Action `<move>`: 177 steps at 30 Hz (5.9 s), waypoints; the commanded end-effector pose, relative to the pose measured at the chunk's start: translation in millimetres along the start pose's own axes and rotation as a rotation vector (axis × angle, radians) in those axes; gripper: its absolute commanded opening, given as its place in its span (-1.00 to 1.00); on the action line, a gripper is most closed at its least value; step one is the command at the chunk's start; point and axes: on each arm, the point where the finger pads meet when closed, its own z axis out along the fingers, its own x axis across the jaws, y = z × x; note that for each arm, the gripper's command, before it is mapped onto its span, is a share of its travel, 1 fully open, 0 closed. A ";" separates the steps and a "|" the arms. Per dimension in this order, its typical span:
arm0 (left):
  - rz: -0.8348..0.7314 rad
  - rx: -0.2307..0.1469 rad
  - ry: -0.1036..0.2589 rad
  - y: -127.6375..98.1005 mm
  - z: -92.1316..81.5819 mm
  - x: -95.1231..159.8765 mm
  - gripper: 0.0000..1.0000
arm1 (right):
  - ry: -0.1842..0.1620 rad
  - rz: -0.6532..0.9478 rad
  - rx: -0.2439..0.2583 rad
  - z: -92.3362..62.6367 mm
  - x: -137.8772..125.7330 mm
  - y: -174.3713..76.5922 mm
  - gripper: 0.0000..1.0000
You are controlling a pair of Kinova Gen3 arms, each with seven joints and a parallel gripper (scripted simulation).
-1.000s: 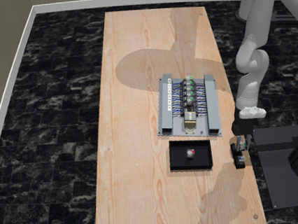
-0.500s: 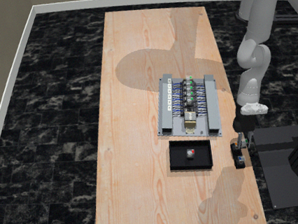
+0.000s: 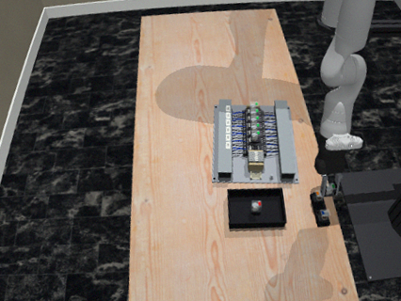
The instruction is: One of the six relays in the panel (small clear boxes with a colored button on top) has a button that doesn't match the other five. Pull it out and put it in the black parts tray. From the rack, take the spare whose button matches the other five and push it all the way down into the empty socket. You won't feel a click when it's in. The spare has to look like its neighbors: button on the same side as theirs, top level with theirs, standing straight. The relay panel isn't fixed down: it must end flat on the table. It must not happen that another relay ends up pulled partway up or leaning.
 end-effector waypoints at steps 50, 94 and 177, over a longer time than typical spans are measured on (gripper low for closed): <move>-0.001 -0.001 0.001 1.4 3.2 0.4 -1.00 | 0.000 0.000 -0.002 -0.6 0.0 0.4 1.00; -0.001 -0.001 0.001 91.6 -27.2 68.6 -1.00 | 0.000 0.000 -0.002 -0.6 0.0 0.4 1.00; -0.001 -0.002 0.002 220.8 -71.4 167.3 -1.00 | 0.000 0.000 -0.002 -0.6 0.0 0.4 1.00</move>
